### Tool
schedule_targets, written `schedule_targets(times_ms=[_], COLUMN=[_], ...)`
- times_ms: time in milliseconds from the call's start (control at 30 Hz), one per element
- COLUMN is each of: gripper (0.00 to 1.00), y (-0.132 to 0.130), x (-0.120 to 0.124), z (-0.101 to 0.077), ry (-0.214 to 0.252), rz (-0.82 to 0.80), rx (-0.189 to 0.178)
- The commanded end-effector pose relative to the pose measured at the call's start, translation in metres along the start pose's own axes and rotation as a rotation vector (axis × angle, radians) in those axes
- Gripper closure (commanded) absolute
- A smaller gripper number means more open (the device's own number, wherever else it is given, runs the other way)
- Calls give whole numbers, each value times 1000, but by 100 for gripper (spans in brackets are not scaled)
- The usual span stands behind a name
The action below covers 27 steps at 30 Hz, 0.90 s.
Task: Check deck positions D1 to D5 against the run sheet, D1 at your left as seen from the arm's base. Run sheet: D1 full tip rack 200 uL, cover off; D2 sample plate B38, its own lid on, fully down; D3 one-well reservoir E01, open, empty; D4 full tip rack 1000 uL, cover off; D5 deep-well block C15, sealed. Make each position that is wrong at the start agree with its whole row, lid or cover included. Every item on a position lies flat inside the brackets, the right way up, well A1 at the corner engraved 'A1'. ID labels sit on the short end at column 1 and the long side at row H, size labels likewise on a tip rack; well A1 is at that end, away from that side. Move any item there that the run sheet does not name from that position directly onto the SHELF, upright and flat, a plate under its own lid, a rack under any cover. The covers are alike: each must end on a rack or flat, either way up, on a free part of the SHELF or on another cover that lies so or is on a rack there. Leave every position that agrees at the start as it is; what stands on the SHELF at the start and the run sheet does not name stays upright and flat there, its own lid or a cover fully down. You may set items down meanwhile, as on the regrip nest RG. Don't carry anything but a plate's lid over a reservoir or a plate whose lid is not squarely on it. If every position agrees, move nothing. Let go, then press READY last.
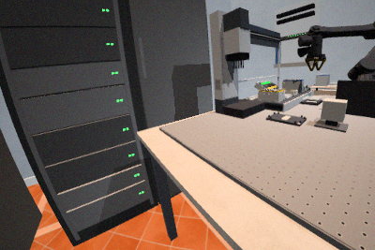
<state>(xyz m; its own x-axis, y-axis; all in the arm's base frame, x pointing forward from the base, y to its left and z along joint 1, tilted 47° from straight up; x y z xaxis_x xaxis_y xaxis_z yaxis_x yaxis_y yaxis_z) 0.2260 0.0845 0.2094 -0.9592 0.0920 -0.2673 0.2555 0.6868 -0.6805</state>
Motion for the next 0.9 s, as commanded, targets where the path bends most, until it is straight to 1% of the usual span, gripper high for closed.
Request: schedule_targets(times_ms=[0, 267, 400, 433, 467, 533, 867], gripper=[0, 0, 0, 0, 0, 0, 0], y=[-3, -3, -4, -3, -3, -4, -3], x=[-7, -7, -7, 4, 4, -3, -3], z=[-9, -9, -9, -5, -5, -10, -10], ry=[-9, -8, -8, -11, -10, -13, -10], rz=[123, 283, 296, 293, 315, 370, 566], rx=[-10, -11, -10, -5, -5, -15, -12])
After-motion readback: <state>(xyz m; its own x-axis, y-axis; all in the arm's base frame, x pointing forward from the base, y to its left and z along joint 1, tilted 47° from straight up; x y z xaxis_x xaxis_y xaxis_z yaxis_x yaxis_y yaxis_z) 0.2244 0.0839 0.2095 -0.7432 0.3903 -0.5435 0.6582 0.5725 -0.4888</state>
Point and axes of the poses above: the point where the finger pads meet when closed, its own z axis out along the fingers, its own y axis across the jaws, x = y × z, the point moved 7 cm from there along -z, back along the fingers, and after that the axes turned 9 degrees about z, right-handed, at the moved point
